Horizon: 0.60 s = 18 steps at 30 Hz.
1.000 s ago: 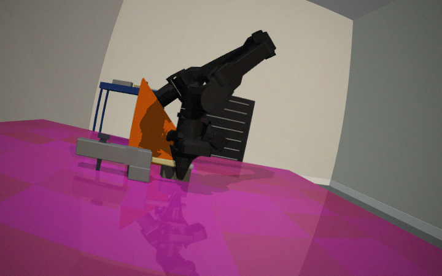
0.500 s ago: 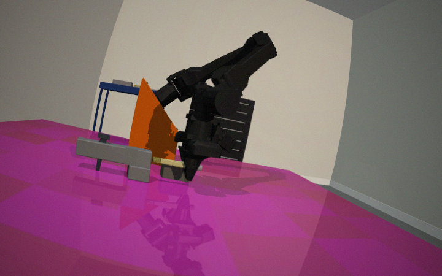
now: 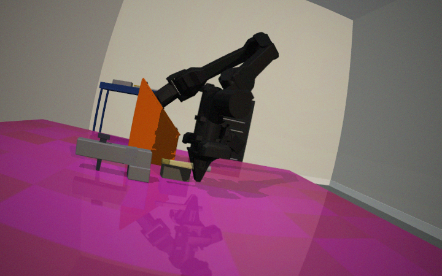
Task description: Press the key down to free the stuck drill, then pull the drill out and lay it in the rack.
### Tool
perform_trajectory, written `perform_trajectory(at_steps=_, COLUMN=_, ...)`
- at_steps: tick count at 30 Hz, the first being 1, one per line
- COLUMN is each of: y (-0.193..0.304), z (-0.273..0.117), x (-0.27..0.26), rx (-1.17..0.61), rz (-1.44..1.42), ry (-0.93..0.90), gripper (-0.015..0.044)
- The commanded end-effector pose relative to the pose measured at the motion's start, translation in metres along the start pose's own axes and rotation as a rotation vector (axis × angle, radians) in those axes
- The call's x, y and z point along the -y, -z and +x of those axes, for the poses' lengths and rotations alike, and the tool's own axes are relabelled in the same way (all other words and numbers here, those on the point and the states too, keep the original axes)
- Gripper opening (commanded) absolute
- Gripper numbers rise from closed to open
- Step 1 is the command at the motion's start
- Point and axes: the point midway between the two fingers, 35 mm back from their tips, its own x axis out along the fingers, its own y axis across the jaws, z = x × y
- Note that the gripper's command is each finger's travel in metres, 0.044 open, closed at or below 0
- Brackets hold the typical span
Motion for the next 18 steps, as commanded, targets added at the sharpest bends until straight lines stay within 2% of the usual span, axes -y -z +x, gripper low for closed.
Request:
perform_trajectory(at_steps=1, y=-0.0024, z=-0.0028, x=0.0011, rx=-0.004, rz=-0.002, ry=0.009, gripper=0.0)
perform_trajectory(at_steps=18, y=0.0004, z=-0.0068, x=-0.0045, rx=-0.005, rz=-0.002, ry=0.009, gripper=0.0)
